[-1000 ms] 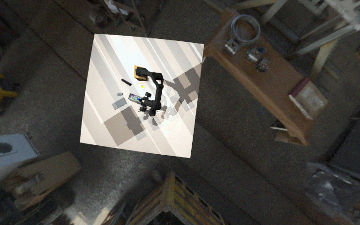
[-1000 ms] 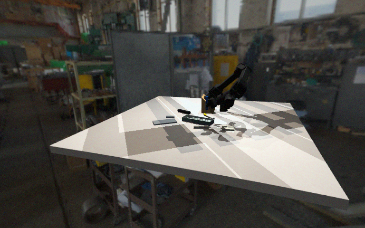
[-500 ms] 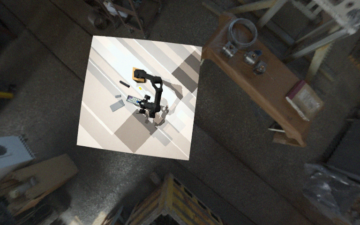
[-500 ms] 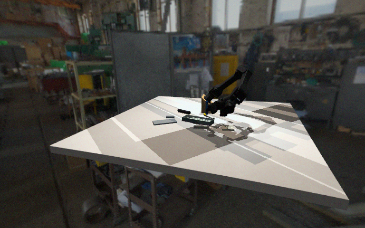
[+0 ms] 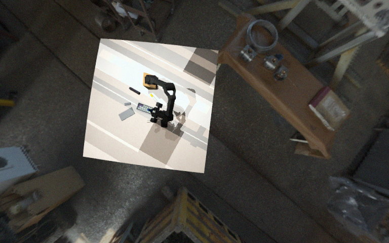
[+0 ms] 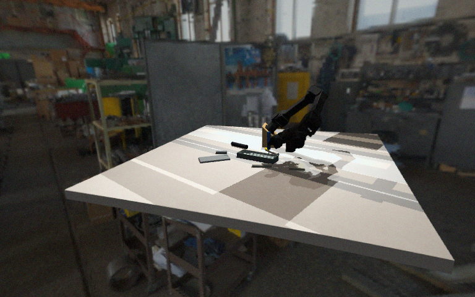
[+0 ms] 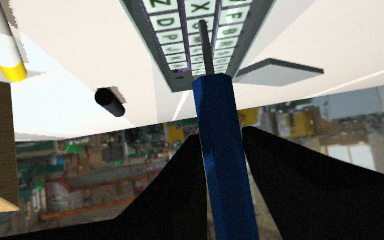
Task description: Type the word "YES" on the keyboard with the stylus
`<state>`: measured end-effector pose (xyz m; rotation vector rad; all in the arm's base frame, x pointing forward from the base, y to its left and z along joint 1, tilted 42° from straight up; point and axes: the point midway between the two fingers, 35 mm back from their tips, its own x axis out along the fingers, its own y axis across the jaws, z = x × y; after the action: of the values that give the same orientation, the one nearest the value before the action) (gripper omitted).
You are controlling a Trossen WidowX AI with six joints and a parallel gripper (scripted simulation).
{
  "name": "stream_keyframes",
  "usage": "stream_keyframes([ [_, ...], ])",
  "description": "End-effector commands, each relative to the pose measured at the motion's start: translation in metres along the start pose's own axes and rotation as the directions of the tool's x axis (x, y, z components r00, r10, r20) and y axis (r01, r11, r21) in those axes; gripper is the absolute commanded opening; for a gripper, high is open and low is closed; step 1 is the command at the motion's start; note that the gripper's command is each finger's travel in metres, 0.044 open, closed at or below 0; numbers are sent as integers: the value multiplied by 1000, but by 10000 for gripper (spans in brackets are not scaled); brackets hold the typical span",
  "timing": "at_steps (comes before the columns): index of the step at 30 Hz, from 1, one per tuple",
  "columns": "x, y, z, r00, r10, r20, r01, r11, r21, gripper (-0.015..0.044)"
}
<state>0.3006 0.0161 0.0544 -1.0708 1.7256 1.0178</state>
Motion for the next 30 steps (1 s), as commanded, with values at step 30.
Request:
stream_keyframes([
  [30, 5, -4, 10, 1000, 1, 3, -1, 1000, 5, 81],
])
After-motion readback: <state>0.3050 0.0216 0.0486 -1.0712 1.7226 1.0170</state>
